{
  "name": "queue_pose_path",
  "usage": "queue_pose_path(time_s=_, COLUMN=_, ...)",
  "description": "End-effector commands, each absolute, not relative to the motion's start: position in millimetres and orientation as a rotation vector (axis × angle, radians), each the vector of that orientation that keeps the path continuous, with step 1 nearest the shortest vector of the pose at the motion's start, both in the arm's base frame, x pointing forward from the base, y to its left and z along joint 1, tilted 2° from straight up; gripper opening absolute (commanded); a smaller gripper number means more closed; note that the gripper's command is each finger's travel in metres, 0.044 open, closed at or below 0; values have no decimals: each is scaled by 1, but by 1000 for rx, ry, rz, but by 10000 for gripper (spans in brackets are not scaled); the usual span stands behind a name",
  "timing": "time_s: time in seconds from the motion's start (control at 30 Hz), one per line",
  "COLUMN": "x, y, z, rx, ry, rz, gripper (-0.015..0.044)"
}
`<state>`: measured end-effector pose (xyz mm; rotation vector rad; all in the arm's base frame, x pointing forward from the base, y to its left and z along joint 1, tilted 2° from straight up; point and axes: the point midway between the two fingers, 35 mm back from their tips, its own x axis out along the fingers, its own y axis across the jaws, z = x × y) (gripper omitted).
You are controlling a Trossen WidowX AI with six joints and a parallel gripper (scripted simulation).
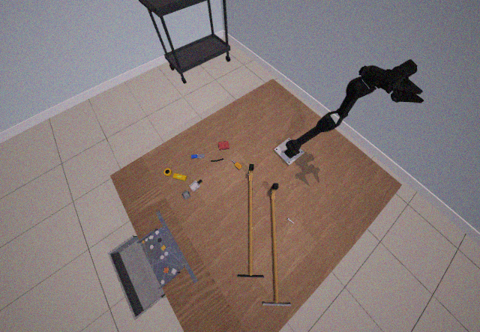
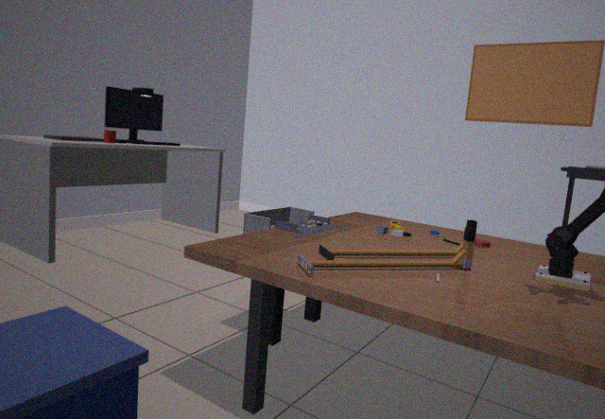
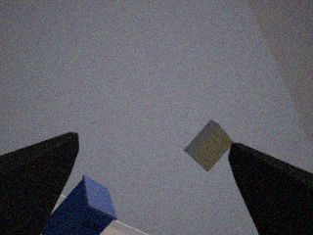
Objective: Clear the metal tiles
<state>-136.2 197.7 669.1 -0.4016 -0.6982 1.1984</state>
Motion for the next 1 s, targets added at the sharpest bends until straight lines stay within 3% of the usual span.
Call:
queue_pose_path(time_s=0.0, x=-136, y=198, z=670, rx=-401, ry=-702, rz=1198, gripper=426)
queue_pose_path(time_s=0.5, x=-134, y=195, z=695, rx=-369, ry=-849, rz=1166, gripper=440)
queue_pose_path(time_s=0.97, x=-102, y=144, z=727, rx=-41, ry=-907, rz=1154, gripper=440)
